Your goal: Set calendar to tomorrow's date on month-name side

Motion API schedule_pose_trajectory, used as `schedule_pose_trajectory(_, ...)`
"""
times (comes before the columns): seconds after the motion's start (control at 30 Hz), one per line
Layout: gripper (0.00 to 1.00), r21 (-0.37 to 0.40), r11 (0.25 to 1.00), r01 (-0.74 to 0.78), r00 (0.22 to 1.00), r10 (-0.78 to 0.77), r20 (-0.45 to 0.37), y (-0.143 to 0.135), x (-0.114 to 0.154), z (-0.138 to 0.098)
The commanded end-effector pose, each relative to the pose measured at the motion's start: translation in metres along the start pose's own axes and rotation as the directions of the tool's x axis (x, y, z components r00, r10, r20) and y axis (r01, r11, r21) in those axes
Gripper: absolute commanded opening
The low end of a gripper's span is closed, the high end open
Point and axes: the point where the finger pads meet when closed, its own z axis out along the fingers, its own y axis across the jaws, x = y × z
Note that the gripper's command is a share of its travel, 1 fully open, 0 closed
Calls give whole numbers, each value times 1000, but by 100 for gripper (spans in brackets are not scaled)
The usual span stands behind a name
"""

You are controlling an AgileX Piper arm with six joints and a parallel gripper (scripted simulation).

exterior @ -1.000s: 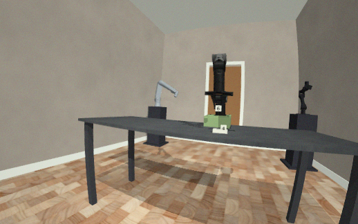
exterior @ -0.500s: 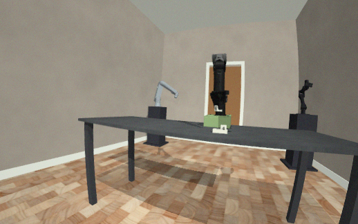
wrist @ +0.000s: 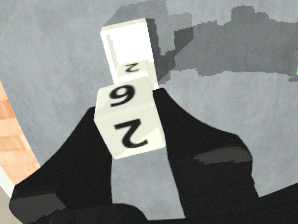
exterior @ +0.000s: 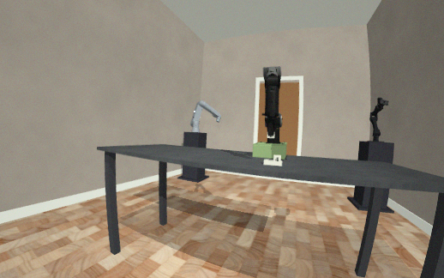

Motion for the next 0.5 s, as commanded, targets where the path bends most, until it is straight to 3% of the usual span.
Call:
schedule_pose_trajectory(0.0,33,-1,999,-34,999,34,1,0,0,-1)
schedule_pose_trajectory(0.47,33,-1,997,-82,997,82,1,0,0,-1)
